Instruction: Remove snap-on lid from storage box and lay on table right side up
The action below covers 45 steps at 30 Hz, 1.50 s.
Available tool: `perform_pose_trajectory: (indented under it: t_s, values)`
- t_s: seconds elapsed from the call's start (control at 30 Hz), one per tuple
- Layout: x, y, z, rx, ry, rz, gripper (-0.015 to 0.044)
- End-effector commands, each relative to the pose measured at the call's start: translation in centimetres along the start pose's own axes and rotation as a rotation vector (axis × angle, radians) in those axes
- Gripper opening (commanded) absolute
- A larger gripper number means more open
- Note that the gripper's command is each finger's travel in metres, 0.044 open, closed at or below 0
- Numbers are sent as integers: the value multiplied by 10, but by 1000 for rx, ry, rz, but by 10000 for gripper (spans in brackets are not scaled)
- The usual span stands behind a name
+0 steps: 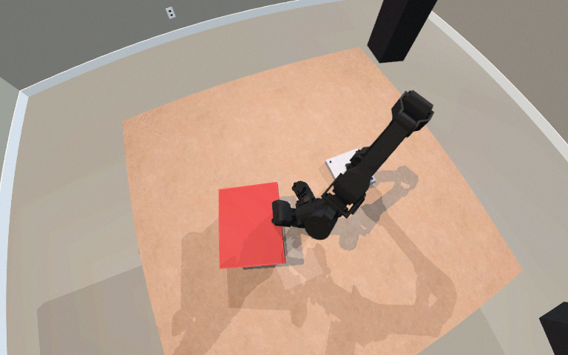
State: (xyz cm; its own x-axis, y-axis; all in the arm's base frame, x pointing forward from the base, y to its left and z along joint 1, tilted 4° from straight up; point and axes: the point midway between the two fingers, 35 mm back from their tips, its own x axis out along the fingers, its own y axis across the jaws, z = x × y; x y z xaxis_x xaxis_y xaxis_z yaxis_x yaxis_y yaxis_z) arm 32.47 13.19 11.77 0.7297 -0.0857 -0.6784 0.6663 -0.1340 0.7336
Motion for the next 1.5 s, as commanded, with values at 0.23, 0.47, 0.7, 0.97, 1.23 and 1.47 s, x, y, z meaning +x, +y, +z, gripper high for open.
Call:
perform_pose_trajectory:
  t_s: [0.23,0.47,0.7,0.97,1.23,1.47]
  values:
    - [-5,6,0,0,5,7,0]
    - [-10,13,0,0,5,7,0]
    - [-15,21,0,0,5,7,0]
    - [-19,31,0,0,5,7,0]
    - [-22,42,0,0,5,8,0]
    - [-25,52,0,0,5,8,0]
